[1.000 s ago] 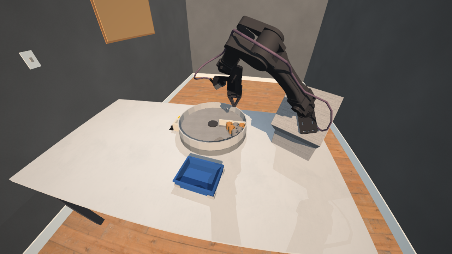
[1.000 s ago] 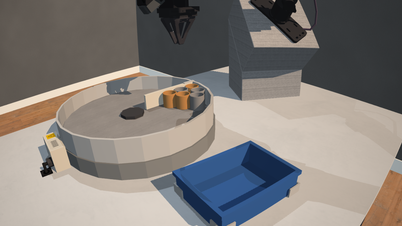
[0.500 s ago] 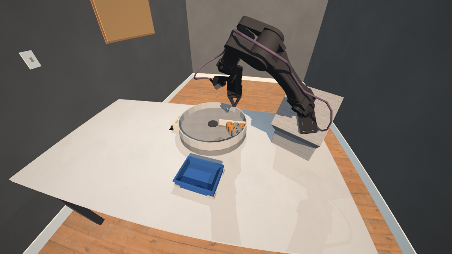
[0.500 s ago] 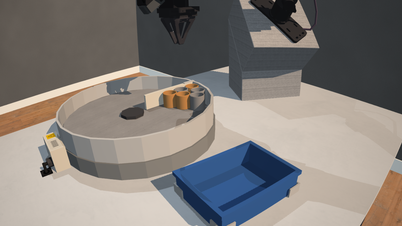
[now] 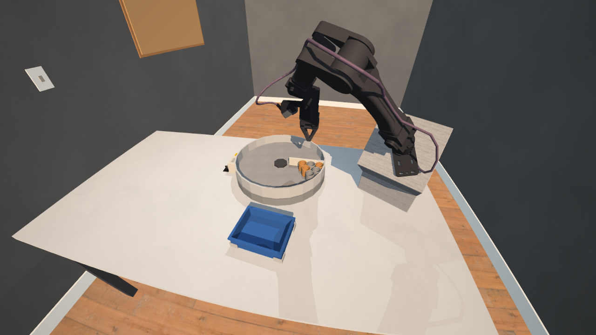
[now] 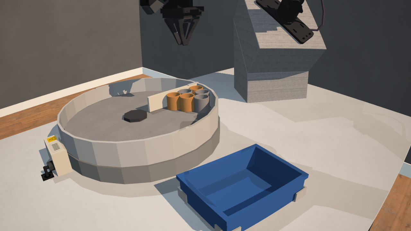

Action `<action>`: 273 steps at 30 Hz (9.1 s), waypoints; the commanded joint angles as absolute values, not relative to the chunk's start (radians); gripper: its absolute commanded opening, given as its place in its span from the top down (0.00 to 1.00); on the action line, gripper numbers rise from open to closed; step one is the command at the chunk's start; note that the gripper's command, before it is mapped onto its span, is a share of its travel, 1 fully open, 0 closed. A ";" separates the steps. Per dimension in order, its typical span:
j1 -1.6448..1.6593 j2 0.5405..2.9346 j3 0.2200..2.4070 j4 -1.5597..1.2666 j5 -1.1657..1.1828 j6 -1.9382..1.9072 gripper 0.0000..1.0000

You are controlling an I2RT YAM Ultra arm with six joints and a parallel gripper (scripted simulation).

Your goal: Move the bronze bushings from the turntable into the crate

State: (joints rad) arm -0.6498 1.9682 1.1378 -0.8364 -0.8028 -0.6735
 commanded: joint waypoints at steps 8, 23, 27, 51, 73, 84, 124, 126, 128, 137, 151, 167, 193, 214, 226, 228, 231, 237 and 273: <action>-0.675 1.978 1.170 -0.855 -0.799 -0.680 0.81; -0.675 1.978 1.170 -0.855 -0.799 -0.680 0.81; -0.675 1.978 1.170 -0.855 -0.799 -0.680 0.81; -0.519 2.011 1.065 -0.630 -0.817 -0.207 0.85; -0.398 2.047 0.984 -0.351 -0.785 0.297 0.85; -0.393 2.045 0.980 -0.331 -0.781 0.313 0.85; -0.391 2.007 0.971 -0.328 -0.782 0.316 0.85; -0.391 2.007 0.971 -0.328 -0.782 0.315 0.85; -0.391 2.007 0.971 -0.328 -0.782 0.315 0.85; -0.391 2.007 0.971 -0.328 -0.782 0.315 0.85; -0.391 2.007 0.971 -0.328 -0.782 0.315 0.85; -0.385 2.003 0.967 -0.327 -0.781 0.318 0.85; -0.385 2.003 0.967 -0.327 -0.781 0.318 0.85; -0.386 1.999 0.971 -0.324 -0.781 0.320 0.85; -0.386 1.999 0.971 -0.324 -0.781 0.320 0.85; -0.386 1.999 0.971 -0.324 -0.781 0.320 0.85; -0.386 1.999 0.971 -0.324 -0.781 0.320 0.85; -0.386 1.999 0.971 -0.324 -0.781 0.320 0.85; -0.385 2.001 1.018 -0.356 -0.780 0.325 0.85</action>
